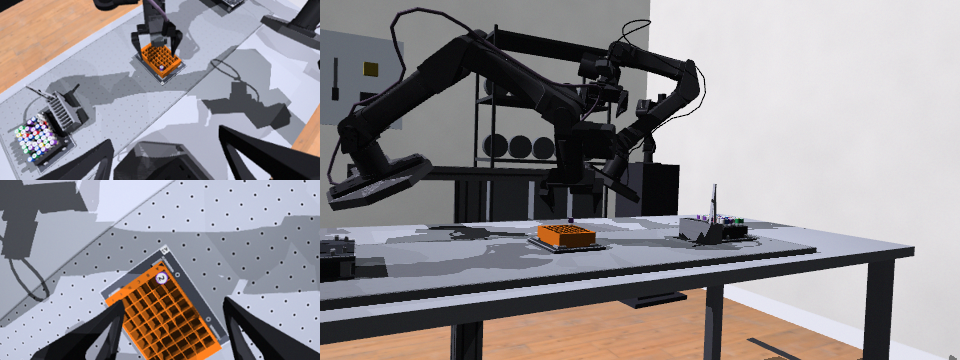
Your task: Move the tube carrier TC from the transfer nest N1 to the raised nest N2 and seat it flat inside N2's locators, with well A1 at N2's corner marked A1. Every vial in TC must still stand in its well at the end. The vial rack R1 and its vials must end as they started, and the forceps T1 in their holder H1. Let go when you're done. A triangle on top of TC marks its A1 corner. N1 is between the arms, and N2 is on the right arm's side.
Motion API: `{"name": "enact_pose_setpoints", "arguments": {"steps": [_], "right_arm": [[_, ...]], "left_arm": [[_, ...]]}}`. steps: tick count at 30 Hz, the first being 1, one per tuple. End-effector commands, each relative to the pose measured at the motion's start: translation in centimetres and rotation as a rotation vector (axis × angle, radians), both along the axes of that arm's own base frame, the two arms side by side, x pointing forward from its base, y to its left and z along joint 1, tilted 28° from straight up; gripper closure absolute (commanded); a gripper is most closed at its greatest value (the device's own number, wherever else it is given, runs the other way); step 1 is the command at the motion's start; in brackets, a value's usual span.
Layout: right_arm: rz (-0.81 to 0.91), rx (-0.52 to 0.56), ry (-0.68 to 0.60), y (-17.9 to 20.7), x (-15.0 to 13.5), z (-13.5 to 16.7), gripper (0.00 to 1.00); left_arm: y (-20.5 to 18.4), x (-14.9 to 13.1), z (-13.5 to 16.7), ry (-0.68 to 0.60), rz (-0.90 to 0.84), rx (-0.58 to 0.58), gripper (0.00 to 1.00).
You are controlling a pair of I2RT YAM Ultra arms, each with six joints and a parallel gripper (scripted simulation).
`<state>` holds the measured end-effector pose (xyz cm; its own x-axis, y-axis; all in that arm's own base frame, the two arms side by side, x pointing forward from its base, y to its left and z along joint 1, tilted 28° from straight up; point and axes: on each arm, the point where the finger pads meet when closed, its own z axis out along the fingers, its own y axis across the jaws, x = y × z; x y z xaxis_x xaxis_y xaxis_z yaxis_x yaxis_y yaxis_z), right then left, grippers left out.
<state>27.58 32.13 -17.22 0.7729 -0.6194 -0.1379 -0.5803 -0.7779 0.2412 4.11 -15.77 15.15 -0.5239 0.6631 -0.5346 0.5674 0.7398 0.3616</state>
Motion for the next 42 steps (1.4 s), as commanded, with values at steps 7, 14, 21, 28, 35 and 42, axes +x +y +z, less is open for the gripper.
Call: {"name": "enact_pose_setpoints", "arguments": {"steps": [7,14,21,28,35,42], "right_arm": [[-0.411,-0.134,-0.15,1.0,0.6,1.8,0.0],[-0.682,-0.212,-0.243,0.6,0.9,1.8,0.0],[-0.895,-0.273,-0.317,0.0,0.9,1.7,0.0],[-1.183,-0.321,-0.426,-0.3,1.2,1.8,0.0],[-1.385,-0.34,-0.503,-0.6,1.4,1.9,0.0],[-1.696,-0.336,-0.618,-0.8,1.8,2.0,0.0]], "left_arm": [[0.0,0.2,0.5,-0.017,-0.008,-0.013,0.0],[0.0,0.2,0.5,-0.017,-0.008,-0.013,0.0],[0.0,0.2,0.5,-0.017,-0.008,-0.013,0.0],[0.0,0.2,0.5,-0.017,-0.008,-0.013,0.0],[0.0,0.2,0.5,-0.017,-0.008,-0.013,0.0],[0.0,0.2,0.5,-0.017,-0.008,-0.013,0.0]]}}
